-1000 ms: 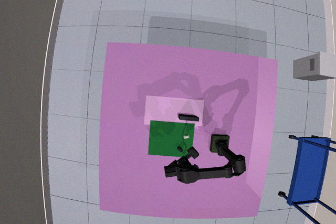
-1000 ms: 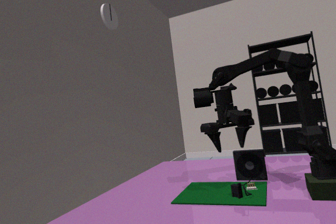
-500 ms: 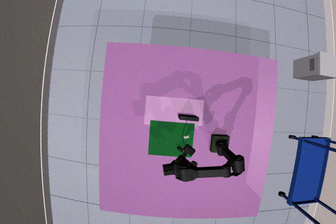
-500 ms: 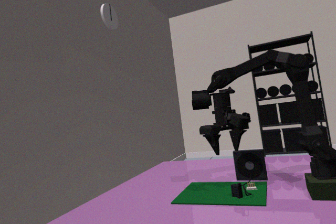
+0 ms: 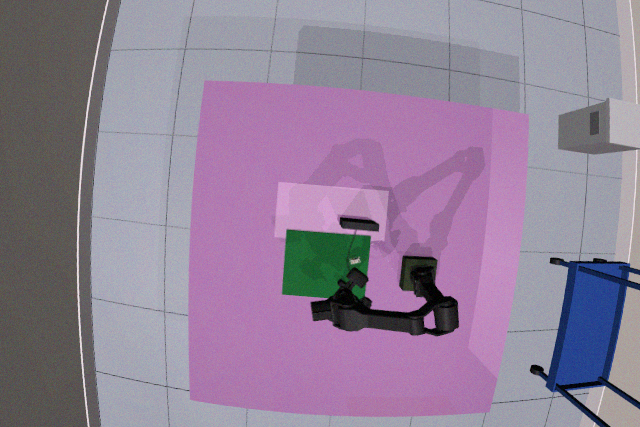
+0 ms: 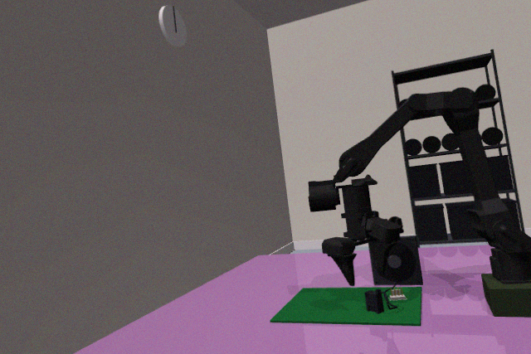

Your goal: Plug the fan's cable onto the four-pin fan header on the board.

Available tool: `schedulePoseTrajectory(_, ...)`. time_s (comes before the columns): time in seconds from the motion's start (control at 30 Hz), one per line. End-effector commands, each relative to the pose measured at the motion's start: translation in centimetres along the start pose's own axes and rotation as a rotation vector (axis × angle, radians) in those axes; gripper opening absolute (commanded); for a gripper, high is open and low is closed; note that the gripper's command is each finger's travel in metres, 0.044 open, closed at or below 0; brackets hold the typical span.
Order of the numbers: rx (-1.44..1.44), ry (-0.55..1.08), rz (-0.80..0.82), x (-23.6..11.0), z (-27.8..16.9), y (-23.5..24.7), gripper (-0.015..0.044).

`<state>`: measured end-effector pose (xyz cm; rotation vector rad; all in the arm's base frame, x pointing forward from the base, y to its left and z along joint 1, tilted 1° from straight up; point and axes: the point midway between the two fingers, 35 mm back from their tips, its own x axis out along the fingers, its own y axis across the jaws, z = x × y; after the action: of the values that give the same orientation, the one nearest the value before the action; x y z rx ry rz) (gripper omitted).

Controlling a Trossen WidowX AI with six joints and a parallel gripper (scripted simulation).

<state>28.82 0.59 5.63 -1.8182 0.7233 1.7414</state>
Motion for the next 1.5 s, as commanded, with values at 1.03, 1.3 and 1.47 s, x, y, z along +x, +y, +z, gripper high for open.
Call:
schedulePoseTrajectory(1.03,-0.006,-0.010,0.001,5.2,0.3,0.1,0.0440)
schedulePoseTrajectory(1.3,0.000,-0.003,0.003,5.0,0.1,0.1,0.0256)
schedulePoseTrajectory(1.47,0.000,-0.003,0.003,5.0,0.1,0.1,0.0125)
